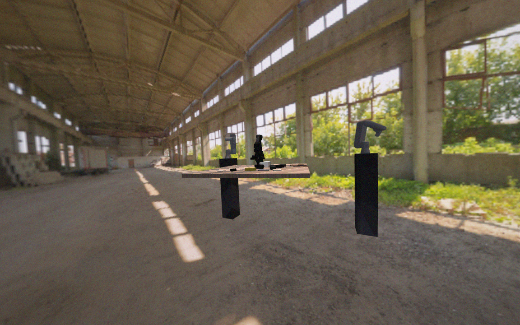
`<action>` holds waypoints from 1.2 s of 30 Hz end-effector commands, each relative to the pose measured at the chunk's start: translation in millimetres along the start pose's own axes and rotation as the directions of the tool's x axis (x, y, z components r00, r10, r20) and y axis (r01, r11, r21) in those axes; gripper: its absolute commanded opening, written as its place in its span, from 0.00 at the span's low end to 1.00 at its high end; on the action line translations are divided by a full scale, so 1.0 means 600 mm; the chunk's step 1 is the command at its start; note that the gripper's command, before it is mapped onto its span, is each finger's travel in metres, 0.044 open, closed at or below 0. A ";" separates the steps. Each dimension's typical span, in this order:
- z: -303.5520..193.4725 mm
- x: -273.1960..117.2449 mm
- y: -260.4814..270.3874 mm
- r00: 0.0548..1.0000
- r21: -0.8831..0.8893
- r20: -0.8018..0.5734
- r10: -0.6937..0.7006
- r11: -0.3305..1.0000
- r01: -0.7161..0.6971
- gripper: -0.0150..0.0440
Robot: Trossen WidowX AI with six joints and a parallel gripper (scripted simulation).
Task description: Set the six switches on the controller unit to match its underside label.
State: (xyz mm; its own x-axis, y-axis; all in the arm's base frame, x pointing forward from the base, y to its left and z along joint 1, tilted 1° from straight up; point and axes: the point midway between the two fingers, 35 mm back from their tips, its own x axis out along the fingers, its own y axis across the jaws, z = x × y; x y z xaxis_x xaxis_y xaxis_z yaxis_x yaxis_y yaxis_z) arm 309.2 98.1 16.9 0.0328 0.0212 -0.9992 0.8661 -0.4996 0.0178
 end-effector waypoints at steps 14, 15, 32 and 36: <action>0.001 0.007 -0.001 1.000 -0.002 0.006 -0.004 1.000 0.004 0.25; 0.001 0.007 -0.001 1.000 -0.002 0.006 -0.004 1.000 0.004 0.25; -0.057 -0.069 -0.018 1.000 0.004 0.003 -0.005 1.000 0.005 0.25; -0.098 -0.069 -0.035 1.000 0.008 0.000 -0.006 1.000 0.006 0.25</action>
State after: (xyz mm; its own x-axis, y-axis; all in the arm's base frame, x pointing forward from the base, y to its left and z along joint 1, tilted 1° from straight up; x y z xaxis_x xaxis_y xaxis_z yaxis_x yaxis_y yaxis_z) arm 318.5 140.1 61.2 0.0370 0.0266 -0.9990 0.8631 -0.5047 0.0185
